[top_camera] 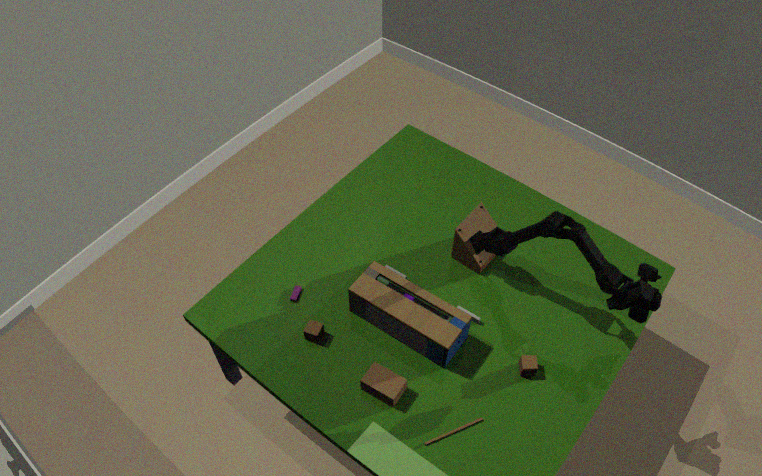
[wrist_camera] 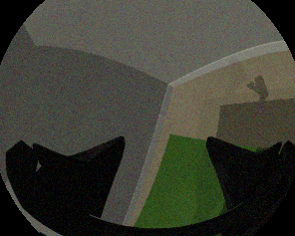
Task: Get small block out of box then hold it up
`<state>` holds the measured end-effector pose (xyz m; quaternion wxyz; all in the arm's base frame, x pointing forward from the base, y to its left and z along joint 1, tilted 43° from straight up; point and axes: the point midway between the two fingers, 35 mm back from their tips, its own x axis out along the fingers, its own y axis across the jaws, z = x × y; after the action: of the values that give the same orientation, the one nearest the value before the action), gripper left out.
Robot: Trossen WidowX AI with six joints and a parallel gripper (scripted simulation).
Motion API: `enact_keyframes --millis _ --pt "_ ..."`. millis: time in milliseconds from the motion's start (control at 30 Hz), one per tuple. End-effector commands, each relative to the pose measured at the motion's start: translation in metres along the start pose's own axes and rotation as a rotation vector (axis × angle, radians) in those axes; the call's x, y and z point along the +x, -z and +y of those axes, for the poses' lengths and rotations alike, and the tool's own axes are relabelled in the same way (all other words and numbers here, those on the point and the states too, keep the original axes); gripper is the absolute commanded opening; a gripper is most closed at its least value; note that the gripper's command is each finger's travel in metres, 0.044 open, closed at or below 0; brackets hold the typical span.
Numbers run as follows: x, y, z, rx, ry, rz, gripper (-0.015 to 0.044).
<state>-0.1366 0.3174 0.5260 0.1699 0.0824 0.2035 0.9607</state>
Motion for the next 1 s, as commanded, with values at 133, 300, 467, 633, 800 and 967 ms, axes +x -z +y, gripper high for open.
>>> enact_keyframes --millis 133,300,467,633,800,967 --pt "-0.083 -0.008 -0.11 -0.062 0.384 -0.084 0.04" --pt "-0.145 -0.005 -0.155 -0.089 0.593 -0.106 0.04" --pt "-0.213 0.004 -0.19 -0.11 0.794 -0.105 0.04" --pt "-0.284 0.021 -0.212 -0.124 0.984 -0.08 0.04" --pt "-0.357 0.045 -0.223 -0.121 1.16 -0.035 0.04" --pt "-0.427 0.076 -0.222 -0.101 1.317 0.028 0.04"
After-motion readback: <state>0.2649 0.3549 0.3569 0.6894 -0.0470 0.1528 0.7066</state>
